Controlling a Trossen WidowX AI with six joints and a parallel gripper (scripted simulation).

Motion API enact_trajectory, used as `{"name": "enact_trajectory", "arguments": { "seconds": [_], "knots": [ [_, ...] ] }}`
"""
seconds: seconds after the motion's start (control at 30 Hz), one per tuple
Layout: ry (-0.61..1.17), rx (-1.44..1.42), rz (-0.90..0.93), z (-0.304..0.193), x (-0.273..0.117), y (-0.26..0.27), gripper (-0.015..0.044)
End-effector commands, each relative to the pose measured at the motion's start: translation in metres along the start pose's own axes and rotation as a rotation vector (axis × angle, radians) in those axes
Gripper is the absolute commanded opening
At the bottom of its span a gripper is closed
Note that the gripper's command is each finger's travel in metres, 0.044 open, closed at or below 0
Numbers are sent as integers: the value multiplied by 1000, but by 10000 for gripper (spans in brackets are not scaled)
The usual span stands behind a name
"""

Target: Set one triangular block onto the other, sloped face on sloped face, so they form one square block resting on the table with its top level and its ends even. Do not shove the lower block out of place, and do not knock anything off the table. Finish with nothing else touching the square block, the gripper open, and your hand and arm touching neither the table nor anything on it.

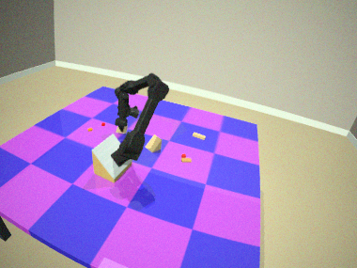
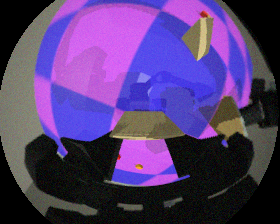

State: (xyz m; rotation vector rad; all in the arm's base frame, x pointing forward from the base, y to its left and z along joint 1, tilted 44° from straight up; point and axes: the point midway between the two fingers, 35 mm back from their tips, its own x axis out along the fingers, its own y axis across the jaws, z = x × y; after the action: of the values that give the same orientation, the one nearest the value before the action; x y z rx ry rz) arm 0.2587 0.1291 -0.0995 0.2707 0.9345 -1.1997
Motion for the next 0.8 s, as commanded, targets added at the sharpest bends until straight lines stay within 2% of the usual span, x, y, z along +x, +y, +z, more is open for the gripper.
{"name": "enact_trajectory", "arguments": {
  "seconds": [0.0,0.63,0.77],
  "knots": [
    [-6,-4,-5,1,8,-2,0],
    [-8,12,-5,1,22,-2,0],
    [-3,19,-4,1,20,-1,105]
  ]
}}
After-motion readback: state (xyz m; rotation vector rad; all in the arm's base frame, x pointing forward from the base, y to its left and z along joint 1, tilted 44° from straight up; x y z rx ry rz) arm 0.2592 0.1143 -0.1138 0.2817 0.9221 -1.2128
